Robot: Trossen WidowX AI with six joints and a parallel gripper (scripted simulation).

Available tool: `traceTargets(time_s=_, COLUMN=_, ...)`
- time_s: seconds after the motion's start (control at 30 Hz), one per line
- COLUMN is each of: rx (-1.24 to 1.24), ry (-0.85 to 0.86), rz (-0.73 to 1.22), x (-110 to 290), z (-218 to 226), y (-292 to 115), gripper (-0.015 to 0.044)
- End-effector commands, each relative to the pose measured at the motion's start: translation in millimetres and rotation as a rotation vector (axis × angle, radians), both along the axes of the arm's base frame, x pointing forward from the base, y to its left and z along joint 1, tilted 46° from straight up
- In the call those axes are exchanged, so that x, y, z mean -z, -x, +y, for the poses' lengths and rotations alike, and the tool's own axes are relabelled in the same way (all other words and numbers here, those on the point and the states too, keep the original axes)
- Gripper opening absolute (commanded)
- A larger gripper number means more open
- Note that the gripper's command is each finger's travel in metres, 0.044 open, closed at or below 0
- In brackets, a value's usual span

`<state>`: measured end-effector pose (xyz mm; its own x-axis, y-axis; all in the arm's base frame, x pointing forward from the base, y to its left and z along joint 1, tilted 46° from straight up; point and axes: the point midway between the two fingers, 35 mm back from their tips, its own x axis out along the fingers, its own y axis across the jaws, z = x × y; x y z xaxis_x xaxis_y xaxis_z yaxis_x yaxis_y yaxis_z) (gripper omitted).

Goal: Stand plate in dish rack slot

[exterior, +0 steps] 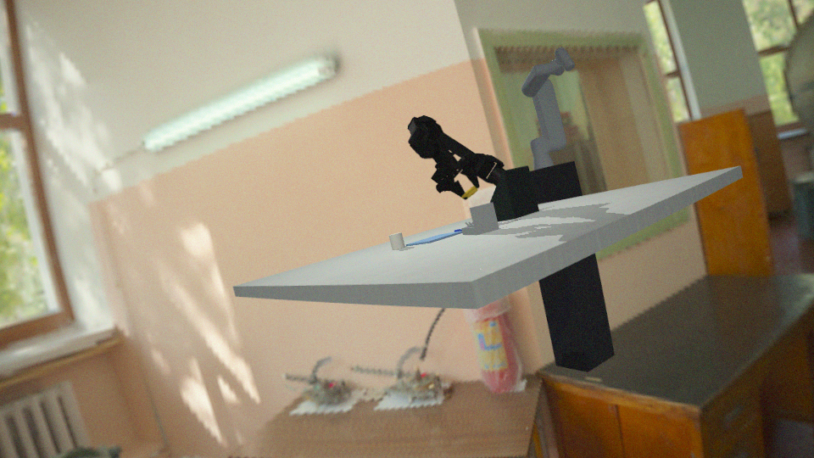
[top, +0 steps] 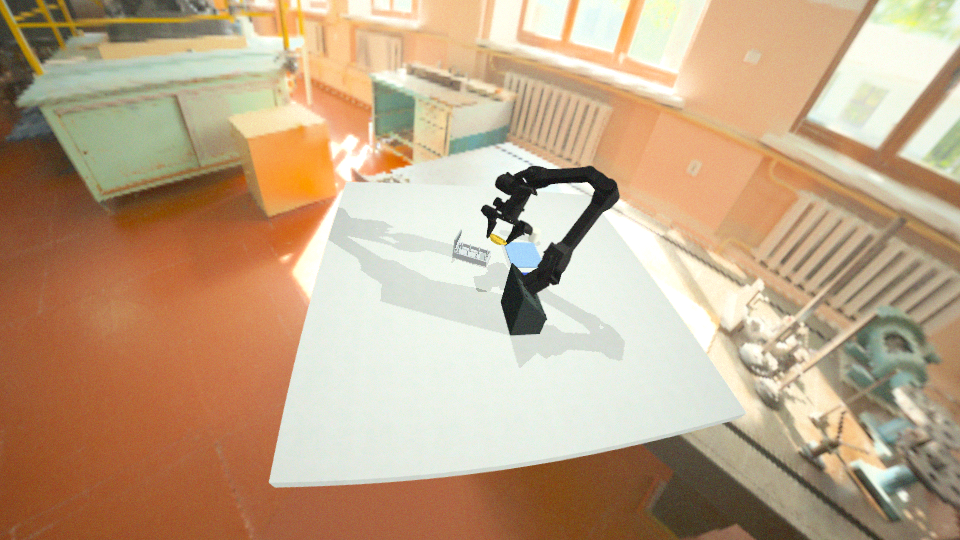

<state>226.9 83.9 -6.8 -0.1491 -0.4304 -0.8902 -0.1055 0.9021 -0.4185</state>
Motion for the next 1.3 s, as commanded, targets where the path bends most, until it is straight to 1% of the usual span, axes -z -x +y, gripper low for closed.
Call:
traceTargets(time_s=0.0, rx=-0.042, ry=-0.073, rz=0.047, x=7.2, z=-3.1, y=0.9, gripper=0.0000)
traceTargets(time_s=0.33, rx=-0.172, ry=-0.269, rz=0.129, x=24.2, z=-11.4, y=1.1, gripper=0.0000)
traceTargets(time_s=0.63, rx=-0.308, ry=-0.444, rz=0.148, x=36.2, z=-17.6, y=0.0, gripper=0.0000)
traceTargets(time_s=0.93, rx=-0.468, ry=-0.606, rz=0.120, x=45.2, z=-23.6, y=-2.4, gripper=0.0000)
traceTargets(time_s=1.27, rx=-0.670, ry=-0.754, rz=0.035, x=51.5, z=-30.5, y=-6.0, gripper=0.0000)
